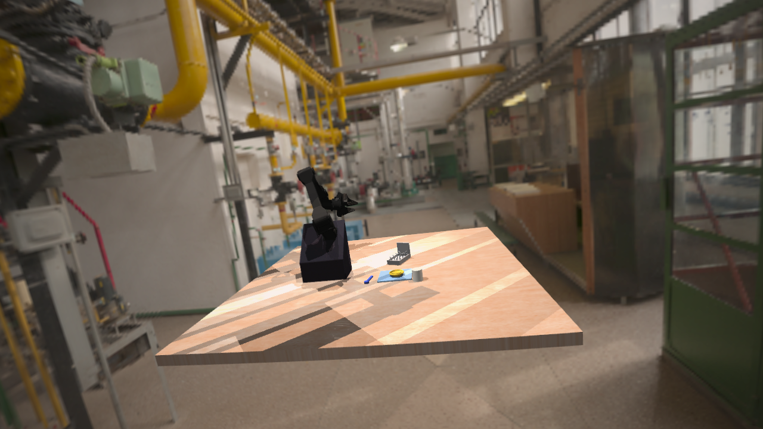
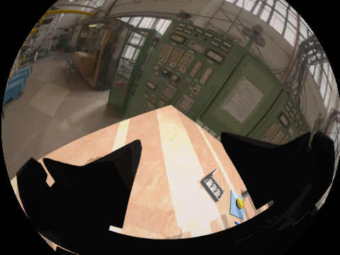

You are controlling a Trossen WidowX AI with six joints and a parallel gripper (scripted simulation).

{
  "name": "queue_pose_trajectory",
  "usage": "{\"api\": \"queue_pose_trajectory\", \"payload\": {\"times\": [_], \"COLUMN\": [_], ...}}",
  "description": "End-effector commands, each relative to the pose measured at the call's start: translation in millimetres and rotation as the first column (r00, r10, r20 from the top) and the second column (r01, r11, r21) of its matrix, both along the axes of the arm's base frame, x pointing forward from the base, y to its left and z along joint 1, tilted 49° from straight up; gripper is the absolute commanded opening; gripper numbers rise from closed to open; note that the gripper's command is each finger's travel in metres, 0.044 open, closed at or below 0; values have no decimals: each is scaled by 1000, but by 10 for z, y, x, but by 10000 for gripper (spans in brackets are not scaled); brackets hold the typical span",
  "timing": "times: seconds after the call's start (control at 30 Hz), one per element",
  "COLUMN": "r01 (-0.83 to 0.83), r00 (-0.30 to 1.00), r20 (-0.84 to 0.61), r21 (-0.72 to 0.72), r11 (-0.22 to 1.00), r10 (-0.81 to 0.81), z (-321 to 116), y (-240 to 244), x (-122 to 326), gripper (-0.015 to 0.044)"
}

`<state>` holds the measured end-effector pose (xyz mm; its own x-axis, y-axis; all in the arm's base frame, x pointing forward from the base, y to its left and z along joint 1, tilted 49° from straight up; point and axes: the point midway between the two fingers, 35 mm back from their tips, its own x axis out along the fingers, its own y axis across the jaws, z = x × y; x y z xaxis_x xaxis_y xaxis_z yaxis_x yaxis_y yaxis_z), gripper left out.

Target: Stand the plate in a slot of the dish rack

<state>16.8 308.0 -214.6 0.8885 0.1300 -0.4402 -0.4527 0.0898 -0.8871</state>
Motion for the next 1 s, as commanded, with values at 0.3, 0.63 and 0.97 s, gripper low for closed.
{"api": "queue_pose_trajectory", "payload": {"times": [0.3,0.63,0.97], "r01": [277,567,799], "r00": [959,814,576], "r20": [-42,-94,-146], "r21": [-57,-82,-106], "r11": [959,819,592], "r10": [-280,-573,-804], "z": [454,1075,1772], "y": [26,-313,-1131], "x": [845,1871,2734], "gripper": [400,400,400]}}
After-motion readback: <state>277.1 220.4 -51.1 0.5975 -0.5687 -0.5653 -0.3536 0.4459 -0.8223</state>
